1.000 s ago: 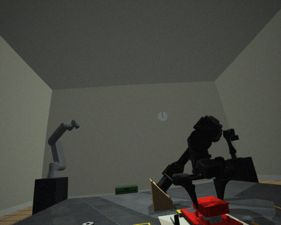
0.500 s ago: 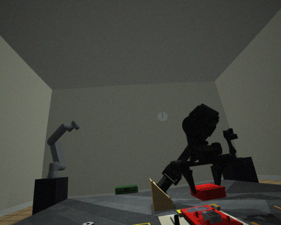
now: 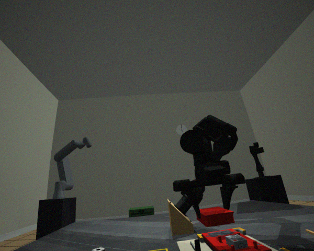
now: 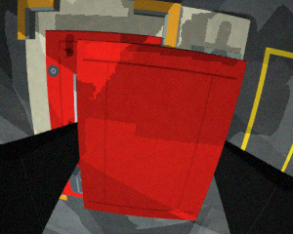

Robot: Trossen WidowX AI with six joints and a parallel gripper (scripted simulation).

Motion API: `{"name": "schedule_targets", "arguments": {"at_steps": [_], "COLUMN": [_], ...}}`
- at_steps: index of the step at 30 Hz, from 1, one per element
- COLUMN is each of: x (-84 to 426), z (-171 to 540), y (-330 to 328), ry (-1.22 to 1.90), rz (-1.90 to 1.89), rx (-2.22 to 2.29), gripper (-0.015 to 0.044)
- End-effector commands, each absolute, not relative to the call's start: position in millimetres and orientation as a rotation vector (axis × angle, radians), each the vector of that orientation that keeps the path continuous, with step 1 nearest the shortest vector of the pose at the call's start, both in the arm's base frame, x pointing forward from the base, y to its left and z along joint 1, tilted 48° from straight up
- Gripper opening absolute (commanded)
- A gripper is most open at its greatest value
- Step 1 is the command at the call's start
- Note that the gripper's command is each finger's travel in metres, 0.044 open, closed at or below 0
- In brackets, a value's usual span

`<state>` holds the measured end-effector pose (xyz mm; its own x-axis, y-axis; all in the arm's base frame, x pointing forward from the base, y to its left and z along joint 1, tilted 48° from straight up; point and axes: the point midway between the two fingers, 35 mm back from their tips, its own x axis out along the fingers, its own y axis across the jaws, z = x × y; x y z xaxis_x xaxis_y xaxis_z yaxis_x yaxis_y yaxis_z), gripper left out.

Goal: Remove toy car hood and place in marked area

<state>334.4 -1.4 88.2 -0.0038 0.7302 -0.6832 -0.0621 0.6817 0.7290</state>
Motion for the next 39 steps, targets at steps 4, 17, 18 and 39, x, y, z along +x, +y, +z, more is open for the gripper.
{"name": "schedule_targets", "arguments": {"at_steps": [4,17,18,39], "x": [338,331,330,316], "z": [62,13,9,-29], "y": [-34,-82,-86,-115], "ry": [1.445,1.445,1.445,1.442], "rz": [0.673,0.674,0.675,0.686], "rx": [0.579,0.577,0.577,0.581], "gripper": [0.0,0.0,0.0,0.0]}}
